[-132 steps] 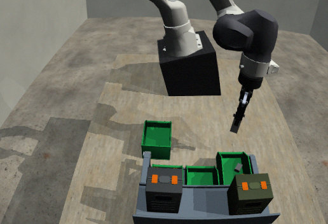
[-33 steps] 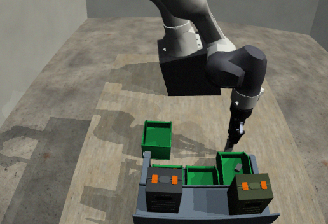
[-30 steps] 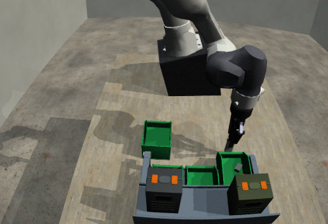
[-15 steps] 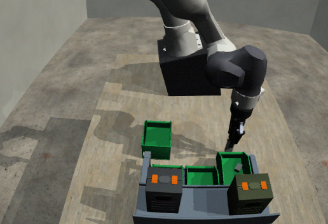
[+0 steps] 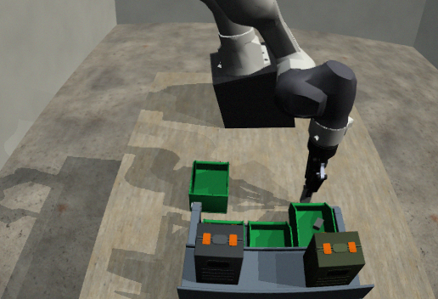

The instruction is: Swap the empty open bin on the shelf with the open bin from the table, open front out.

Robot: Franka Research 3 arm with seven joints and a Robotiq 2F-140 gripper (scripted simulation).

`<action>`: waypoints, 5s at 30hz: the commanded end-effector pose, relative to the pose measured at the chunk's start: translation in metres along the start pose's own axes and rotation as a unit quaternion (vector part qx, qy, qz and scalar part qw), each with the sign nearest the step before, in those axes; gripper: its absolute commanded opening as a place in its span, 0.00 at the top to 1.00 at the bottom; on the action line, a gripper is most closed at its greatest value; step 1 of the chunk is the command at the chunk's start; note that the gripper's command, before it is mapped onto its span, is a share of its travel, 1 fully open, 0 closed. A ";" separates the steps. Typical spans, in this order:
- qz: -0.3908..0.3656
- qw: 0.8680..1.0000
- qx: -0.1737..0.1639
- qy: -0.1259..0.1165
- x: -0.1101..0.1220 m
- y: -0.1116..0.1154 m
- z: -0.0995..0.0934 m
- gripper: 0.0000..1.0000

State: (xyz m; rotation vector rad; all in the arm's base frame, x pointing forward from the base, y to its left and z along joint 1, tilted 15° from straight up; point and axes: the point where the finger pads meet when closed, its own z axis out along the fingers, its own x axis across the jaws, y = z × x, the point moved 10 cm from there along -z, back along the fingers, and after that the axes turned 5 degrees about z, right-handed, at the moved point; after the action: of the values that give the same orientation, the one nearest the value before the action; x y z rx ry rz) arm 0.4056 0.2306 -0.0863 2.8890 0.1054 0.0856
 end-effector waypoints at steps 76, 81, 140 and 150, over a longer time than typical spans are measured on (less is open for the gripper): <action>0.001 1.000 0.001 0.000 0.015 -0.002 0.001 1.00; 0.001 1.000 0.001 0.000 0.016 -0.002 0.001 1.00; 0.001 1.000 0.001 0.000 0.073 -0.007 0.001 1.00; 0.001 1.000 0.001 0.000 0.078 -0.007 0.001 1.00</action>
State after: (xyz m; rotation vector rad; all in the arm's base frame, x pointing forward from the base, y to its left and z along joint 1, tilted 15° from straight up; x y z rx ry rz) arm 0.4810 0.2436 -0.0851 2.8924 0.0883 0.0935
